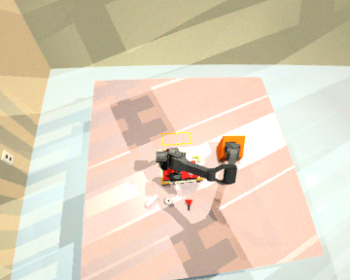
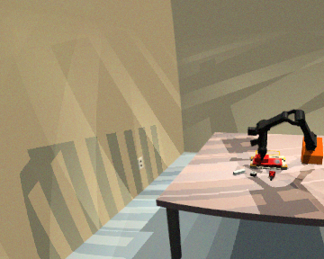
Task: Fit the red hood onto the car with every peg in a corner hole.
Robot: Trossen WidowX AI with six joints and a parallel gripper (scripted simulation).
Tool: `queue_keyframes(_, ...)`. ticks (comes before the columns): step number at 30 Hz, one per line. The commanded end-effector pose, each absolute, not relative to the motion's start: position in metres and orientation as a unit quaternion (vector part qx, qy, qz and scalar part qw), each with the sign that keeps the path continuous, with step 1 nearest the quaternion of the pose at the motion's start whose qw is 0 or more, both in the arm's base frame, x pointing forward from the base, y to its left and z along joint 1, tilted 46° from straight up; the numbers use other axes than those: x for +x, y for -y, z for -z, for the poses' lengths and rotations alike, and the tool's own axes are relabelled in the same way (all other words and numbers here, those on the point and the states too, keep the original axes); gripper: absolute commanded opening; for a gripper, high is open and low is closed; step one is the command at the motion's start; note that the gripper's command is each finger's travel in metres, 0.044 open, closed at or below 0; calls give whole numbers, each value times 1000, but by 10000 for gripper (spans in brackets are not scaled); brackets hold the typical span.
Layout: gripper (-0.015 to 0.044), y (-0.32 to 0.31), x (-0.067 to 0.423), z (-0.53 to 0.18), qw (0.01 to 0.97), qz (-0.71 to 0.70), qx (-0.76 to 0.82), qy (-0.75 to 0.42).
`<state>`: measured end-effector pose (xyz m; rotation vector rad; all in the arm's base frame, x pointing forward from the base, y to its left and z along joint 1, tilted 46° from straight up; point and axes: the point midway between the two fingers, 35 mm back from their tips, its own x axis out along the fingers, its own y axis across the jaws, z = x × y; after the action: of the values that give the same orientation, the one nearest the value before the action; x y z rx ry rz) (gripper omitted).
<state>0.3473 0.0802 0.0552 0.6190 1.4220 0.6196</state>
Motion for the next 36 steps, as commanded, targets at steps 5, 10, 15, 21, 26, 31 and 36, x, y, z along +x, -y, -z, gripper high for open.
queue_keyframes(5, 131, -80, 347, -55, 671, -275, 275, -631)
queue_keyframes(10, 263, -80, 347, -55, 671, -275, 275, -631)
queue_keyframes(15, 394, -80, 347, -55, 671, -275, 275, -631)
queue_keyframes(21, 440, -79, 347, -56, 671, -275, 275, -631)
queue_keyframes(26, 440, -57, 348, -77, 672, -273, 274, -631)
queue_keyframes(31, 440, -30, 344, -103, 672, -273, 274, -631)
queue_keyframes(36, 440, -29, 343, -104, 672, -274, 274, -631)
